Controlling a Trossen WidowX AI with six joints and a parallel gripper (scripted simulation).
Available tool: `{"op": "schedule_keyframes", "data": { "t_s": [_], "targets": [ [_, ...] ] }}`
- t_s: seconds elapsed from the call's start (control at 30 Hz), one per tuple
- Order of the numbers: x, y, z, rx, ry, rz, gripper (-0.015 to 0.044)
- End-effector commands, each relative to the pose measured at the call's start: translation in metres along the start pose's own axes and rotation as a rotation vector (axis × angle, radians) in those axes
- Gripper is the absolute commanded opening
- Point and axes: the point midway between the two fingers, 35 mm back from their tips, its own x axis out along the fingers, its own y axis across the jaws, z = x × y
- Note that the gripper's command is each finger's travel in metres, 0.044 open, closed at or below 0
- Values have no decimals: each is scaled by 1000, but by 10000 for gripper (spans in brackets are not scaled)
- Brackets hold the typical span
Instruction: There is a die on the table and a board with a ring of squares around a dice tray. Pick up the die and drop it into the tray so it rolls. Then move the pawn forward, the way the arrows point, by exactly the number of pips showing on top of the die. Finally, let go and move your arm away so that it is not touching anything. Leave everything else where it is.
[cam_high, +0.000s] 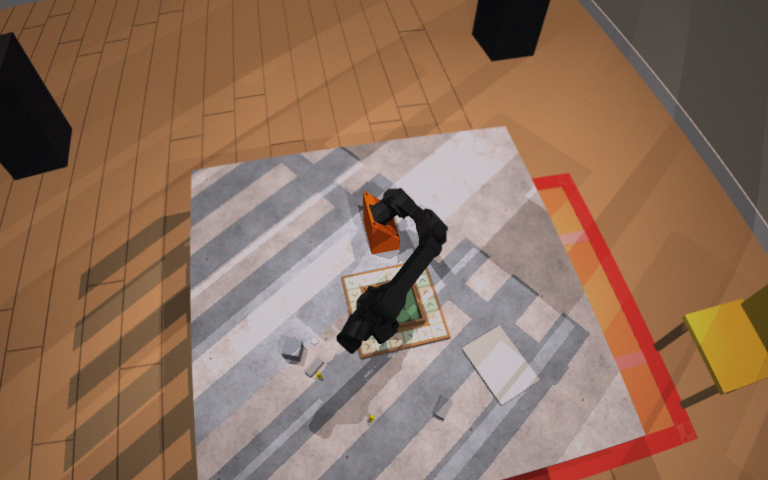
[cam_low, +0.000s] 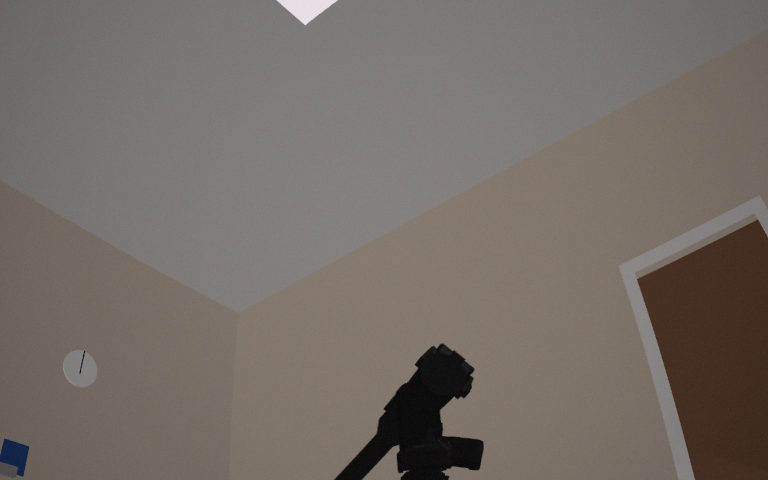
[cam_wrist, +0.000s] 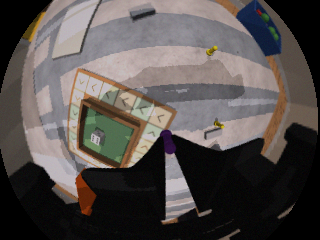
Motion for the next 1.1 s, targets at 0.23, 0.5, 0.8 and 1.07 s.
{"op": "schedule_keyframes", "data": {
  "t_s": [0.23, 0.5, 0.8, 1.07],
  "targets": [
    [-30, 11, 5, -7, 4, -4, 0],
    [-17, 46, 36, -3, 11, -17, 0],
    [0, 91, 62, -1, 12, -23, 0],
    [16, 134, 77, -1, 9, -19, 0]
  ]
}}
